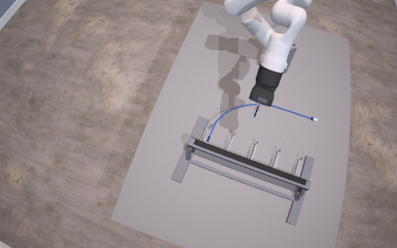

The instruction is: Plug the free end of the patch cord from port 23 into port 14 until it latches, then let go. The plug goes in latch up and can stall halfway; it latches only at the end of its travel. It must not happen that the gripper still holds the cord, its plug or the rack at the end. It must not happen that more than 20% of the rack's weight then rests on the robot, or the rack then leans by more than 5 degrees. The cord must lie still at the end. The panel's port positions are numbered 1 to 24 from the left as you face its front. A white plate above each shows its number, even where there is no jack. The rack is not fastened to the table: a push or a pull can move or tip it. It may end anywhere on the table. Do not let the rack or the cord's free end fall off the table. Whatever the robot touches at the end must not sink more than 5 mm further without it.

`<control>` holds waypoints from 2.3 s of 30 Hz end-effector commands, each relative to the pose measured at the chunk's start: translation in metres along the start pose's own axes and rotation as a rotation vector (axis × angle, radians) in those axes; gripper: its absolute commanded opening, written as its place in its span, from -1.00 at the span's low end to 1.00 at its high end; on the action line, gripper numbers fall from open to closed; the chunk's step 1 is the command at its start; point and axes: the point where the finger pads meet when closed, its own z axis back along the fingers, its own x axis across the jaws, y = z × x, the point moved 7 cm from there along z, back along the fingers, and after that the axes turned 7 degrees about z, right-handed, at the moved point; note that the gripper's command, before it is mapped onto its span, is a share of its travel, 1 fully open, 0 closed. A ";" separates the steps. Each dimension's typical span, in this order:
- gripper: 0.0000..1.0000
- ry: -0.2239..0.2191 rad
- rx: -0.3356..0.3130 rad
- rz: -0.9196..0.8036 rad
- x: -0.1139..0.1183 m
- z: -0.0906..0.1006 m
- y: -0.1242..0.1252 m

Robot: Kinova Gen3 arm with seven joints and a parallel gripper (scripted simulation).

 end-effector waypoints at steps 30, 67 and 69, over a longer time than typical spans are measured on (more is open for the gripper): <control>-1.00 -0.006 -0.002 -0.003 0.001 -0.125 -0.002; -1.00 -0.001 -0.006 -0.007 -0.001 -0.129 -0.003; -1.00 -0.001 -0.007 -0.008 -0.001 -0.129 -0.003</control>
